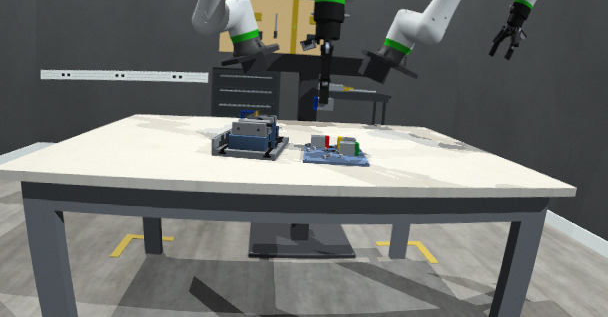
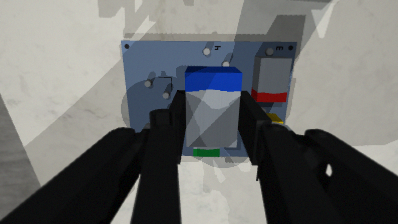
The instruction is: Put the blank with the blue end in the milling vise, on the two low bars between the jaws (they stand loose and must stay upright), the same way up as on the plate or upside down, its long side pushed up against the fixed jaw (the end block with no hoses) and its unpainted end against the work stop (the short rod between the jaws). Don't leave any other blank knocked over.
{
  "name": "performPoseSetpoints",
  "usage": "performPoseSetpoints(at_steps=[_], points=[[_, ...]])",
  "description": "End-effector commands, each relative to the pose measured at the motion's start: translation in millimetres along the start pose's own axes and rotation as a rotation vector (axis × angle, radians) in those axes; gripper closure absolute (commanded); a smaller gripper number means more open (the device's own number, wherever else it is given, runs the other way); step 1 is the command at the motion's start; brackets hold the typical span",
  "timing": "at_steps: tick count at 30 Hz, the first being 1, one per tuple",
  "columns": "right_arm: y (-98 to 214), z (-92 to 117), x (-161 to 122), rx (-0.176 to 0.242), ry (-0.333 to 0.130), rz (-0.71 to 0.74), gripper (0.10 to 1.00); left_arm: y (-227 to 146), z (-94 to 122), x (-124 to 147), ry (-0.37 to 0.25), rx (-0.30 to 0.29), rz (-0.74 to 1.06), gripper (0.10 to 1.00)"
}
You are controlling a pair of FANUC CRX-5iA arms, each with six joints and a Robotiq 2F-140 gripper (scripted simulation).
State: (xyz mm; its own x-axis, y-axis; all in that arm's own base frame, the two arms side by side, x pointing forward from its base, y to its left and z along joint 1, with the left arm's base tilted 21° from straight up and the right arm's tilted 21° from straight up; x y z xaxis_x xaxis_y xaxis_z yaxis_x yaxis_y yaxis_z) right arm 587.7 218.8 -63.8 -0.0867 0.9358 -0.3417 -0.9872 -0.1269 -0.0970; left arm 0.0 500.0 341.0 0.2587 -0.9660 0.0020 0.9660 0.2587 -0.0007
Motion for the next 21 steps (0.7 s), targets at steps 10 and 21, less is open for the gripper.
performPoseSetpoints(at_steps=[10,21], points=[[-0.5,3.5,0.2,-0.002,-0.001,0.0,0.999,0.1,1.0,0.0,0.002,0.001,0.0,0.098],[-0.7,1.0,0.3,-0.002,-0.001,0.0,0.999,0.1,1.0,0.0,0.002,0.001,0.0,0.098]])
Point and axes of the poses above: on each arm, the point where the finger pads meet when closed, its own z axis back along the fingers, its own y axis across the jaws, x = y × z, the point moved 7 cm from there along z, back along the fingers, and after that the axes turned 15 degrees about z, right-handed, at the moved point
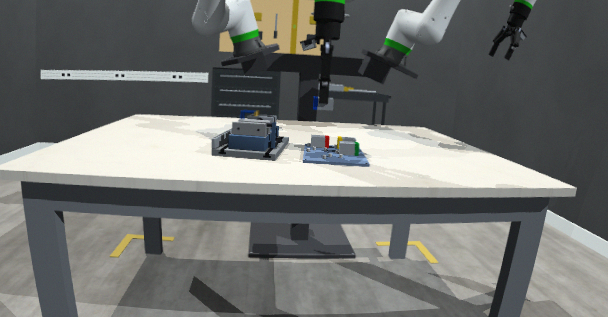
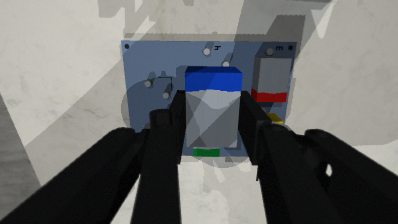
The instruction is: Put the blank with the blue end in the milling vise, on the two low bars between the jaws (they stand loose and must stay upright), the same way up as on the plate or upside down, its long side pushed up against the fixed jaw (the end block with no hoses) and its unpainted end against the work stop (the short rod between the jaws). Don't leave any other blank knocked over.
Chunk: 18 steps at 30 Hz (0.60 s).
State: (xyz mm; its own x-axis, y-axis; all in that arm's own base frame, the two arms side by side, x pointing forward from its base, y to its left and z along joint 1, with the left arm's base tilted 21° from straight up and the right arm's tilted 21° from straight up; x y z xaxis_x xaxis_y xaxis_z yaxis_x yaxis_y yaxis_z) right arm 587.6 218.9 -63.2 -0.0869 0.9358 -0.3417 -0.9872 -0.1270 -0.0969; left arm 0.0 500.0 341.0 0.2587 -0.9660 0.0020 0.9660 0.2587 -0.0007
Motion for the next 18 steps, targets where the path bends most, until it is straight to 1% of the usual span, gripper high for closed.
performPoseSetpoints(at_steps=[1,18], points=[[-0.7,0.0,0.3,-0.002,-0.001,0.0,0.999,0.1,1.0,0.0,0.002,0.001,0.0,0.098],[-0.8,-3.7,0.3,-0.002,-0.001,0.0,0.999,0.1,1.0,0.0,0.002,0.001,0.0,0.098]])
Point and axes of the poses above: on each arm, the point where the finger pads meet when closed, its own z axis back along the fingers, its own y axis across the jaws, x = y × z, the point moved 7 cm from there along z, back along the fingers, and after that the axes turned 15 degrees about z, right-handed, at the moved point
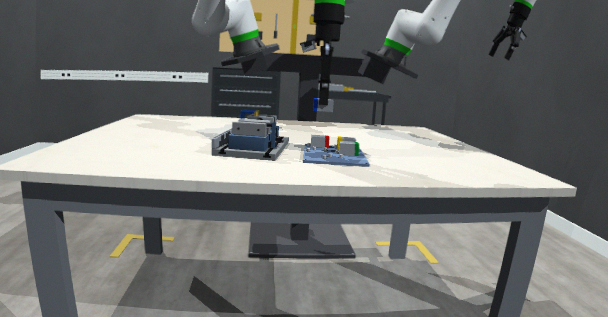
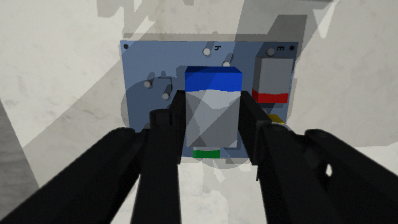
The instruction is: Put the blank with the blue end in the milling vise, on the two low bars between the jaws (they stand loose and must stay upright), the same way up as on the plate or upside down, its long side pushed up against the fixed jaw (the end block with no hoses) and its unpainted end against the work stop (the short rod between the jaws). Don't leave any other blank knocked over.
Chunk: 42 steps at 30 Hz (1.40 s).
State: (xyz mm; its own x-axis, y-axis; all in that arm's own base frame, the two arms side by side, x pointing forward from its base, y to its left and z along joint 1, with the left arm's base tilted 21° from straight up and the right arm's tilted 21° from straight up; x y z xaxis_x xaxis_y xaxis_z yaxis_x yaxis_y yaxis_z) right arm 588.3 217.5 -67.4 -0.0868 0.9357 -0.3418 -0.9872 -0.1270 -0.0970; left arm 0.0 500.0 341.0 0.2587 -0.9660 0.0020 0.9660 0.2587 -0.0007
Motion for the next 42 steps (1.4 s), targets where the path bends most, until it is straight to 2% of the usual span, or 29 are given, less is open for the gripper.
performPoseSetpoints(at_steps=[1,25,42], points=[[-0.7,0.6,0.3,-0.002,-0.001,0.0,0.999,0.1,1.0,0.0,0.002,0.001,0.0,0.098],[-0.7,-1.8,0.3,-0.002,-0.001,0.0,0.999,0.1,1.0,0.0,0.002,0.001,0.0,0.098],[-0.7,-3.9,0.3,-0.002,-0.001,-0.065,0.999,0.1,1.0,0.0,0.002,0.001,0.0,0.098]])
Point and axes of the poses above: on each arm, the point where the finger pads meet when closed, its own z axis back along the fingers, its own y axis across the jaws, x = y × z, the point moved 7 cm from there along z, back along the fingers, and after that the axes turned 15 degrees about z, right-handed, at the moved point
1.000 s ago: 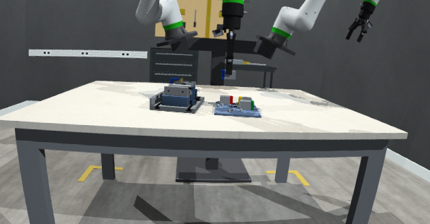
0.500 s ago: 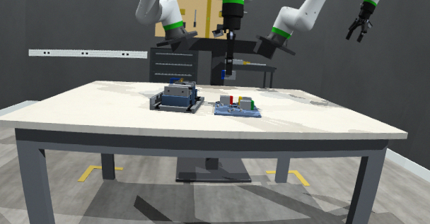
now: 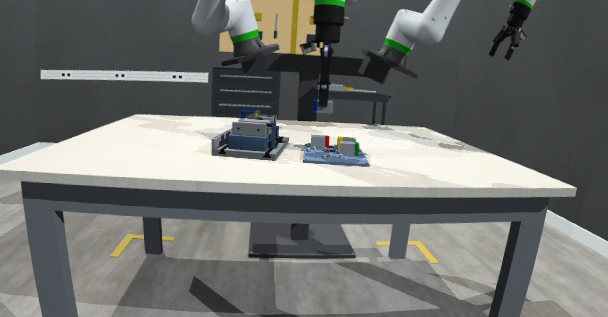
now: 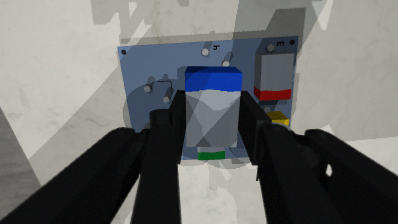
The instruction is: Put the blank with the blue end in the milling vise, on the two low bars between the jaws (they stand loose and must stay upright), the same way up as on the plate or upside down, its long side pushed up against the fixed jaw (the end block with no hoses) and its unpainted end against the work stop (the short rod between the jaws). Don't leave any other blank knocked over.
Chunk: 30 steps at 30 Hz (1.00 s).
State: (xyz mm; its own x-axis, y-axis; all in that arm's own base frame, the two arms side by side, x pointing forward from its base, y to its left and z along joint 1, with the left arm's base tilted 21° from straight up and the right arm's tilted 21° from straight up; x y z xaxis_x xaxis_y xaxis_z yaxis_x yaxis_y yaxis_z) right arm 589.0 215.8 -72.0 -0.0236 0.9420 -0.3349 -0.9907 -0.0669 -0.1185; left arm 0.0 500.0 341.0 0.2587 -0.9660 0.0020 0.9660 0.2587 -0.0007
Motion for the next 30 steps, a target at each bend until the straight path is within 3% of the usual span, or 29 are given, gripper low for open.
performPoseSetpoints(at_steps=[1,30], points=[[-1,1,-3,-0.002,-0.001,0.0,0.999,0,1,0,0.002,0.001,0.0,0.098],[3,-2,-92,-0.002,-0.001,-0.001,0.999,0,1,0,0.002,0.001,0.0,0.098]])
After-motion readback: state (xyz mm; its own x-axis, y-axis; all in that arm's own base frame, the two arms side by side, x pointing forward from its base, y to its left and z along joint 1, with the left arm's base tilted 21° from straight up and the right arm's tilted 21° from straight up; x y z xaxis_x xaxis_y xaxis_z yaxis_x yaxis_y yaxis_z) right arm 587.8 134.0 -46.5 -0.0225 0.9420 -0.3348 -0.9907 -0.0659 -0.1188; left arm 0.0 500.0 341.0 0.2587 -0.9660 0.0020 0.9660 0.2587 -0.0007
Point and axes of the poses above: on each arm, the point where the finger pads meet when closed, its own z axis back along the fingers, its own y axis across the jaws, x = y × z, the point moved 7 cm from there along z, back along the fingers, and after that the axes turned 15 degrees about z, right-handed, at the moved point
